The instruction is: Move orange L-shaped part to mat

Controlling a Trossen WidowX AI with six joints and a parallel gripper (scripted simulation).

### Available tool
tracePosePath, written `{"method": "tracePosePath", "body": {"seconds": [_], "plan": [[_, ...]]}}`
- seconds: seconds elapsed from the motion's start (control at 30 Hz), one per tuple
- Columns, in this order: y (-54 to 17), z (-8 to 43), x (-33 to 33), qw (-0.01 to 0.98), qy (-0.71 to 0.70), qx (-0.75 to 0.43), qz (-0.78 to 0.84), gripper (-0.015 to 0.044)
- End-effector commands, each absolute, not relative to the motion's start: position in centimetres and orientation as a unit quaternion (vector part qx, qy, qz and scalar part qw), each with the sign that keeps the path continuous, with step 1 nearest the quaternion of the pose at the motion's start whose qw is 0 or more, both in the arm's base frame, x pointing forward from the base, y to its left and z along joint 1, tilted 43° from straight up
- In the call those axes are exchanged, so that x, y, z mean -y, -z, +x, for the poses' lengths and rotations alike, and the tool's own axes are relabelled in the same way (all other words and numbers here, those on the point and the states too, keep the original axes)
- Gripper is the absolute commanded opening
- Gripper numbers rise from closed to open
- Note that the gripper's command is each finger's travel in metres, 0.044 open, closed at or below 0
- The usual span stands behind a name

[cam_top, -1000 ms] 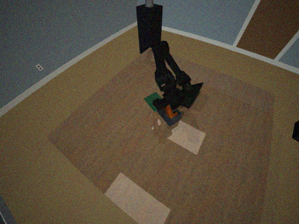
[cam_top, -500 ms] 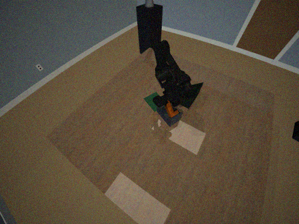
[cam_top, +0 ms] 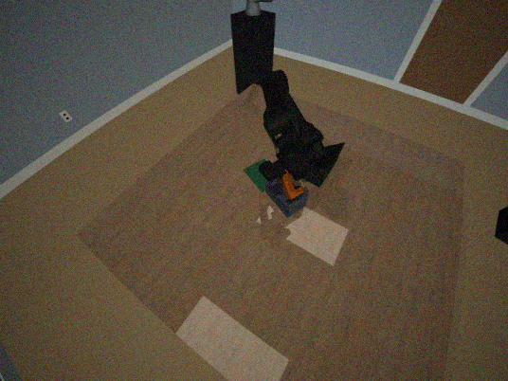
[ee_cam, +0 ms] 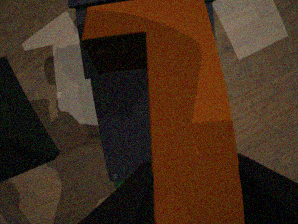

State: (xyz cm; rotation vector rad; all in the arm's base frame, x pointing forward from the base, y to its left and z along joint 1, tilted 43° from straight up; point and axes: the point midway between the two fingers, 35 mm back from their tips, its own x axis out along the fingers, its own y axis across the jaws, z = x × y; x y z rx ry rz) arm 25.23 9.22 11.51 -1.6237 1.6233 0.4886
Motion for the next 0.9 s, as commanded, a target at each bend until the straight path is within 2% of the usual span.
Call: {"method": "tracePosePath", "body": {"seconds": [0.0,0.87], "plan": [[-11.6,25.1,-9.4,0.387,-0.193,-0.639,-0.636,0.0],[-17.0,22.2,-2.9,0.391,-0.195,-0.634,-0.639,0.0]]}}
